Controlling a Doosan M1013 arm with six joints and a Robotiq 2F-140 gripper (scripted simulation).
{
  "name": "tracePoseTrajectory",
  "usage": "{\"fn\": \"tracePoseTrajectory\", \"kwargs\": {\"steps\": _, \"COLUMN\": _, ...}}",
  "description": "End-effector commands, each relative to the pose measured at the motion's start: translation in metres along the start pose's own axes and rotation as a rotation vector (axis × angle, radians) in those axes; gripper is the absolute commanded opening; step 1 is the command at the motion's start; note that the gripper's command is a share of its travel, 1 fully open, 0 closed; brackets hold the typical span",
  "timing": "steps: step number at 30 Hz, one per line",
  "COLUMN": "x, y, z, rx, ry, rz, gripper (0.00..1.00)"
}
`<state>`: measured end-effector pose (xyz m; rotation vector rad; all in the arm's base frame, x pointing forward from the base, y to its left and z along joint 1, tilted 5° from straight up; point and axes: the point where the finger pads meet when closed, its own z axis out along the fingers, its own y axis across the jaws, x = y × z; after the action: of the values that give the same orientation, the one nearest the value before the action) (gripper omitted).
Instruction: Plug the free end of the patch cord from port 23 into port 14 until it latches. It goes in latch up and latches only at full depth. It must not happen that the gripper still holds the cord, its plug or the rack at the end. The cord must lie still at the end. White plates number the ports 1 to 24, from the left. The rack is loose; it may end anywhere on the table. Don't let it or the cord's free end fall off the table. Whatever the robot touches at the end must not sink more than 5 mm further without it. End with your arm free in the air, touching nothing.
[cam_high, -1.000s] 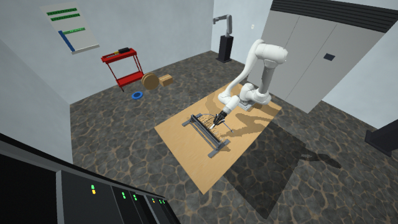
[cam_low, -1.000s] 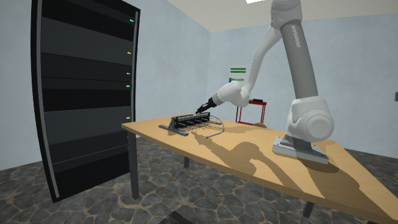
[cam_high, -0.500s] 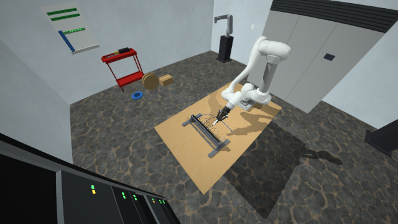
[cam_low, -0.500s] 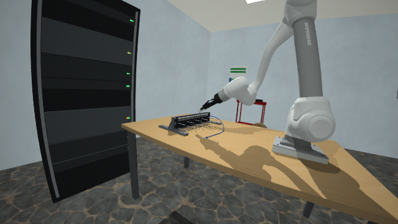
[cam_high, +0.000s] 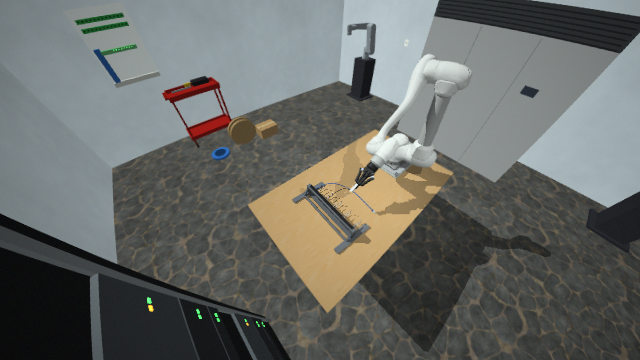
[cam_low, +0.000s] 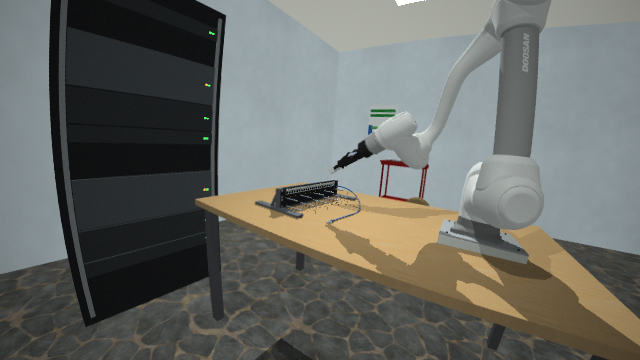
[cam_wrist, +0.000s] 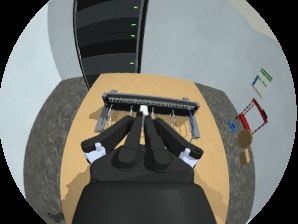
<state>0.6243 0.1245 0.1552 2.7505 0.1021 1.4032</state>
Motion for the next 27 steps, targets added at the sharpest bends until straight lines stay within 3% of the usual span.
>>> {"fn": "tracePoseTrajectory", "kwargs": {"steps": 1, "x": -0.003, "y": -0.002, "z": -0.006, "rx": -0.001, "ry": -0.01, "rz": -0.004, "gripper": 0.0}}
{"fn": "tracePoseTrajectory", "kwargs": {"steps": 10, "x": -0.003, "y": 0.006, "z": -0.006, "rx": -0.001, "ry": -0.01, "rz": -0.004, "gripper": 0.0}}
{"fn": "tracePoseTrajectory", "kwargs": {"steps": 27, "x": -0.002, "y": 0.075, "z": -0.006, "rx": -0.001, "ry": -0.01, "rz": -0.004, "gripper": 0.0}}
